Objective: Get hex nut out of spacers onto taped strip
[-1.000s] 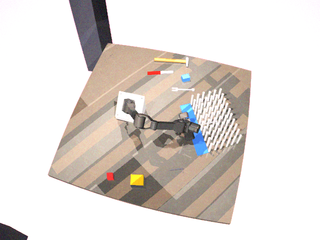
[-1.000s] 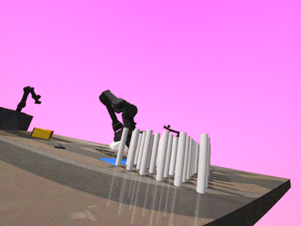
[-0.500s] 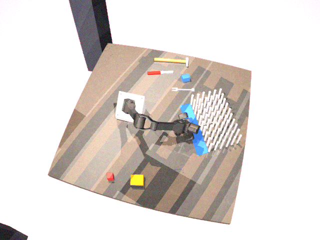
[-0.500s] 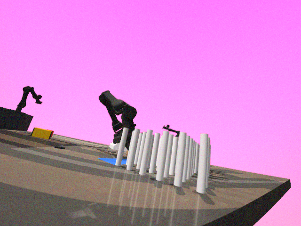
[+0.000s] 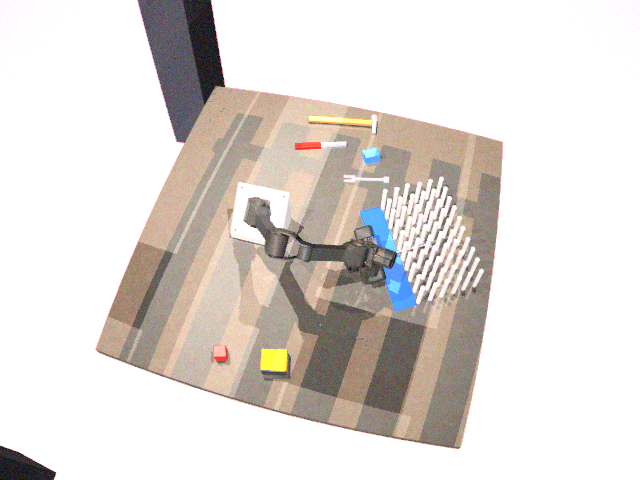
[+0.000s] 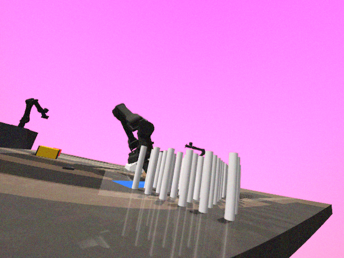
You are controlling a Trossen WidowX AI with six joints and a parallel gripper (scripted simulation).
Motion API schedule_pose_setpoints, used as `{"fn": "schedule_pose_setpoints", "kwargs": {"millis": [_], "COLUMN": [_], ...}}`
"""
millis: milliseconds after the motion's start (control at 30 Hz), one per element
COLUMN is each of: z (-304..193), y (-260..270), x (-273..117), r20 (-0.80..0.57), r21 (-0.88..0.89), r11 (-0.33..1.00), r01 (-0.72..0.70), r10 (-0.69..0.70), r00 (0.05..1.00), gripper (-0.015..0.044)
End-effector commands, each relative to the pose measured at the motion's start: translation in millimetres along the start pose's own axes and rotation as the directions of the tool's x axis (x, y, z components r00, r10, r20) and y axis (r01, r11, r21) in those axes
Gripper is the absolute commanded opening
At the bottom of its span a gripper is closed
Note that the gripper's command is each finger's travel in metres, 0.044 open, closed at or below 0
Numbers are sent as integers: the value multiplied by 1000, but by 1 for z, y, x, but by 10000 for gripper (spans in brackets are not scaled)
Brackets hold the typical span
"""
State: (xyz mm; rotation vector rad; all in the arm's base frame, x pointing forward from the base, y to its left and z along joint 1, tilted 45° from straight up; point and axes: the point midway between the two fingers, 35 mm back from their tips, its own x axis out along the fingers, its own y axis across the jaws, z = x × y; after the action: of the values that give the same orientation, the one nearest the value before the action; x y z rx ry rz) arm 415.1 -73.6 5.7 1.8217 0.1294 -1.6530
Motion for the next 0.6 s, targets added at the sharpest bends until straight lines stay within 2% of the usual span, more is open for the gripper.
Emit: {"fn": "schedule_pose_setpoints", "kwargs": {"millis": [0,567], "z": [2,12], "y": [-1,-1], "x": [-1,-5], "r20": [-5,-4], "r21": [-5,-5], "r11": [1000,1000], "r01": [3,3], "r10": [-3,-3], "r00": [1000,1000], "gripper": [0,0]}}
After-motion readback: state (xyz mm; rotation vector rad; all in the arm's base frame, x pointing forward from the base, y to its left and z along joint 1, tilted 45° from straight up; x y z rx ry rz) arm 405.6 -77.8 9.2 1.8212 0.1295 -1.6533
